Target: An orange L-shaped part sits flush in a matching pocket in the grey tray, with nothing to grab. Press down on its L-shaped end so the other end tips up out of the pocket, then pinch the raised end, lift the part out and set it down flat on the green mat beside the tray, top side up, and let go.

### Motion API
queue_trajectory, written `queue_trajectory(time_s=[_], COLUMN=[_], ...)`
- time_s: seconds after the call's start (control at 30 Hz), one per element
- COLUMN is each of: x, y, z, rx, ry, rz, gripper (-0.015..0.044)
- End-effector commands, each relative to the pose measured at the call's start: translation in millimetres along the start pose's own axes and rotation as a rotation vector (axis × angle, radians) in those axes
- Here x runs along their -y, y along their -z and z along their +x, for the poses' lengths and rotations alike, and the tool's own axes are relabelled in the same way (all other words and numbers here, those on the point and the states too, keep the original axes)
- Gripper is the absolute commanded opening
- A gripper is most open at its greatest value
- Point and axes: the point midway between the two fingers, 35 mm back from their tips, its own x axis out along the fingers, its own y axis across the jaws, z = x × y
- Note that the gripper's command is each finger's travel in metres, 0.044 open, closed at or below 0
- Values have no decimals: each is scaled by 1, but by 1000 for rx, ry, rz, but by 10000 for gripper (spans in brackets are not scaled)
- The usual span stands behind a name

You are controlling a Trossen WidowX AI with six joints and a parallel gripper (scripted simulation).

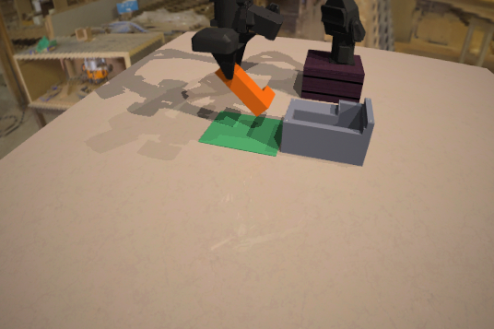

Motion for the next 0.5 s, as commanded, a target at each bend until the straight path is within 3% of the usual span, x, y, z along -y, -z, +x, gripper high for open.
queue_trajectory(time_s=[0.0, 0.47], x=[-1, -2], y=[-1, -1], z=[9, 30], rx=[4, 4], ry=[-6, -6], rz=[-3, -3], gripper=[0, 0])
